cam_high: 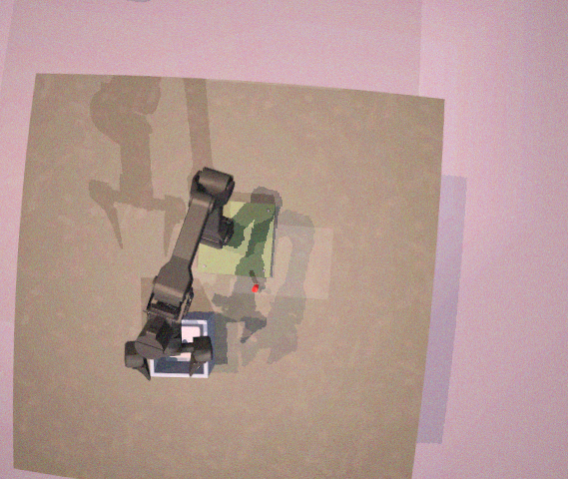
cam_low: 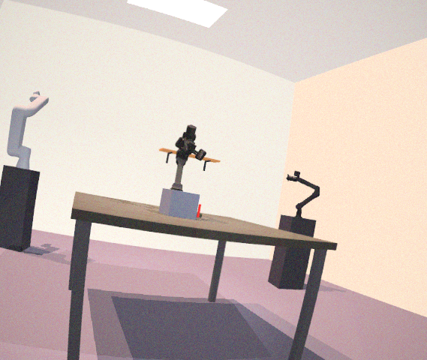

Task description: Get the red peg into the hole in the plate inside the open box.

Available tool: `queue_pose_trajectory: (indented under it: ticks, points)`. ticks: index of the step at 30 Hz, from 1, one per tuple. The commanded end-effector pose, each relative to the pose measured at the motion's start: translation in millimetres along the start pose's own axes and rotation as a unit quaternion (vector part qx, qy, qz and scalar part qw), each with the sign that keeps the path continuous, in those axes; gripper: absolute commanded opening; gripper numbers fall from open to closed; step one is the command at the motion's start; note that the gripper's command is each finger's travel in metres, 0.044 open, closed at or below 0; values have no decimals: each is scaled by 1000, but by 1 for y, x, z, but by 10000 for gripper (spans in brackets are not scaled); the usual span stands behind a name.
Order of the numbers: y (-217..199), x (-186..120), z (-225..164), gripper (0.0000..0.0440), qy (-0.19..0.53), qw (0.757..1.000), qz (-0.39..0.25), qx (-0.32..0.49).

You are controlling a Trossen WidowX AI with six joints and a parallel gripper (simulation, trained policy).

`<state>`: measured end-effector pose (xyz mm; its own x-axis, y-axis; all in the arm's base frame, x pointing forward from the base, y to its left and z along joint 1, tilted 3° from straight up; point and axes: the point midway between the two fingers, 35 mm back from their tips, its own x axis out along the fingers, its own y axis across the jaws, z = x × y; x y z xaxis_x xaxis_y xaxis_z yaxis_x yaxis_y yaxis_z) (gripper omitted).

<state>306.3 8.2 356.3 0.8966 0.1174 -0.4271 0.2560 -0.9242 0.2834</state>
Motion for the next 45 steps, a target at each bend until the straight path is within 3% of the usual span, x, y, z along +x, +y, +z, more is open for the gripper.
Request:
queue_pose_trajectory:
  ticks: [1, 10, 19, 32, 45]
  points:
    - [-20, 5, 9, 438, -13, 999, -39, -27]
    - [-77, 12, 31, 433, -42, 982, -146, -111]
    - [-131, 11, 64, 428, -80, 943, -256, -195]
    - [-191, -5, 121, 425, -145, 855, -394, -305]
    - [-220, -26, 174, 440, -206, 757, -486, -386]
